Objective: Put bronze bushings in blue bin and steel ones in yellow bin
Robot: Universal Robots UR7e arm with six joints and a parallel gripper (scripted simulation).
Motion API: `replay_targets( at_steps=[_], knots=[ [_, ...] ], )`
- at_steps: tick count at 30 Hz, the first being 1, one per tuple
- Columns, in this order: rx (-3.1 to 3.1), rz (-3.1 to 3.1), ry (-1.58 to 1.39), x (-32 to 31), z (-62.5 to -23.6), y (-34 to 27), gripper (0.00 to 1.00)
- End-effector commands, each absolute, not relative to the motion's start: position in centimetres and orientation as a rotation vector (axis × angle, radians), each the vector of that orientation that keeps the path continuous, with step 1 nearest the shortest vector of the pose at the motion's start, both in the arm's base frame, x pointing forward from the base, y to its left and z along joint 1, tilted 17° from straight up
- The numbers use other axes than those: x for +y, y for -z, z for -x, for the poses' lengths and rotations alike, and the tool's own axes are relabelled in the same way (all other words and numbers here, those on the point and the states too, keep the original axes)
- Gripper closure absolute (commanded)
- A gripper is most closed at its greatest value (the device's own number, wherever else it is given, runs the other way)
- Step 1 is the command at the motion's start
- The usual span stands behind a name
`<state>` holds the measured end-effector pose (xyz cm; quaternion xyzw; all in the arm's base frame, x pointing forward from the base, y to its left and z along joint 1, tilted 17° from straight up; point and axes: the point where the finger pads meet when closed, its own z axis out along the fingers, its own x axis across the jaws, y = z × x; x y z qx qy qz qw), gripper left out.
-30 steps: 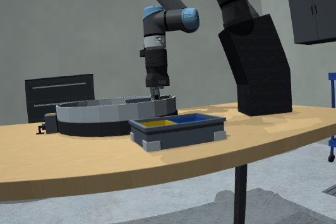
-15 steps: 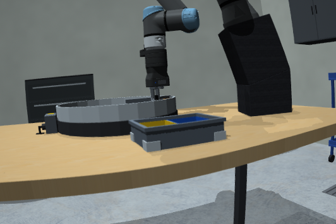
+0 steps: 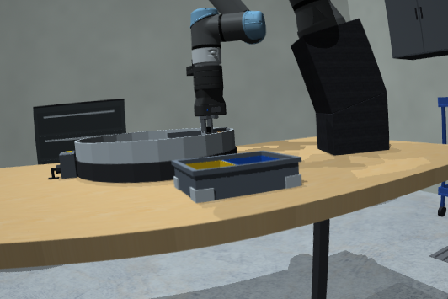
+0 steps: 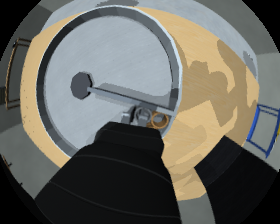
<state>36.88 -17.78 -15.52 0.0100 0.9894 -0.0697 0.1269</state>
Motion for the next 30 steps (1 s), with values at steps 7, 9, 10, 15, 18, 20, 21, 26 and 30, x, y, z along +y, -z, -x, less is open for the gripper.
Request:
replay_targets(
  at_steps=[7,9,10,15,18,20,21,26,30],
  knots=[
    [2.879,-0.029,0.204,-17.8,-36.9,15.49,1.0],
    [2.879,-0.029,0.204,-17.8,-36.9,15.49,1.0],
    [2.879,-0.029,0.204,-17.8,-36.9,15.49,1.0],
    [2.88,-0.029,0.204,-17.77,-36.85,15.31,1.0],
    [2.88,-0.029,0.204,-17.76,-36.82,15.2,1.0],
    [2.88,-0.029,0.204,-17.76,-36.82,15.2,1.0],
    [2.88,-0.029,0.204,-17.76,-36.82,15.2,1.0],
    [2.88,-0.03,0.204,-17.72,-36.77,14.97,1.0],
    [2.881,-0.03,0.204,-17.71,-36.75,14.91,1.0]
  ],
)
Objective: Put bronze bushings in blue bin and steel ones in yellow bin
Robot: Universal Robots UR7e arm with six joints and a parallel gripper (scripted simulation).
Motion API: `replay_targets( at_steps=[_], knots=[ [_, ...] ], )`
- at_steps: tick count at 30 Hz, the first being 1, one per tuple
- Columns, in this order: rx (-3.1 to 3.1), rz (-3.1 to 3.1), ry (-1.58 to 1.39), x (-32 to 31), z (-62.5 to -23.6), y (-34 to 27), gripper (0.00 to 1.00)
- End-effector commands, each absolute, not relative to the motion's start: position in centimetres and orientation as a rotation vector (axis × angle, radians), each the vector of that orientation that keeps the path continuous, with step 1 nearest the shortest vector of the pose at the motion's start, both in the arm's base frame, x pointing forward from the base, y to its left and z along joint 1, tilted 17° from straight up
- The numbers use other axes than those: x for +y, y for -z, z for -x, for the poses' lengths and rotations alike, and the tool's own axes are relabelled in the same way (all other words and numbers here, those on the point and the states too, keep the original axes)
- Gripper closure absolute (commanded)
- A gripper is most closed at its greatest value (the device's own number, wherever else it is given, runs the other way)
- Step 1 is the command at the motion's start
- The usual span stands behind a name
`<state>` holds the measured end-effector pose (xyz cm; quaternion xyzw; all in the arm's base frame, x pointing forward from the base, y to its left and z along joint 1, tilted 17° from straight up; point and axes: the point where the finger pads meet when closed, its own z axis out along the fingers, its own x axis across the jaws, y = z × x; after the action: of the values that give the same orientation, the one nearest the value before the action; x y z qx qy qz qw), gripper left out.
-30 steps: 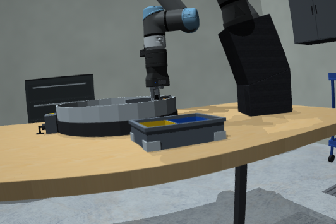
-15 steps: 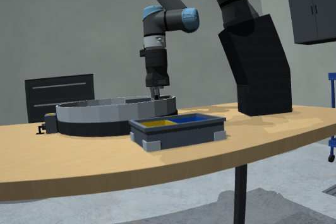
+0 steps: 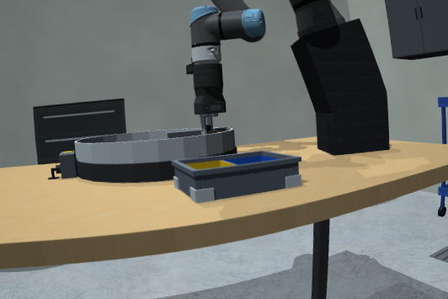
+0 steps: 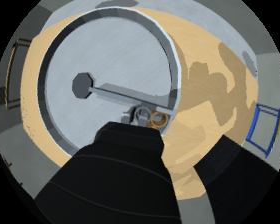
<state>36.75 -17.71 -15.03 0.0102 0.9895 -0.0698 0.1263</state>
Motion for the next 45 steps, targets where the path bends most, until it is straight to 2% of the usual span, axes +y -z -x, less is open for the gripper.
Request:
replay_targets(
  at_steps=[1,45],
  knots=[
    [2.881,-0.03,0.204,-17.7,-36.8,14.9,1.0],
    [2.881,-0.03,0.204,-17.5,-36.5,13.8,1.0]
  ],
)
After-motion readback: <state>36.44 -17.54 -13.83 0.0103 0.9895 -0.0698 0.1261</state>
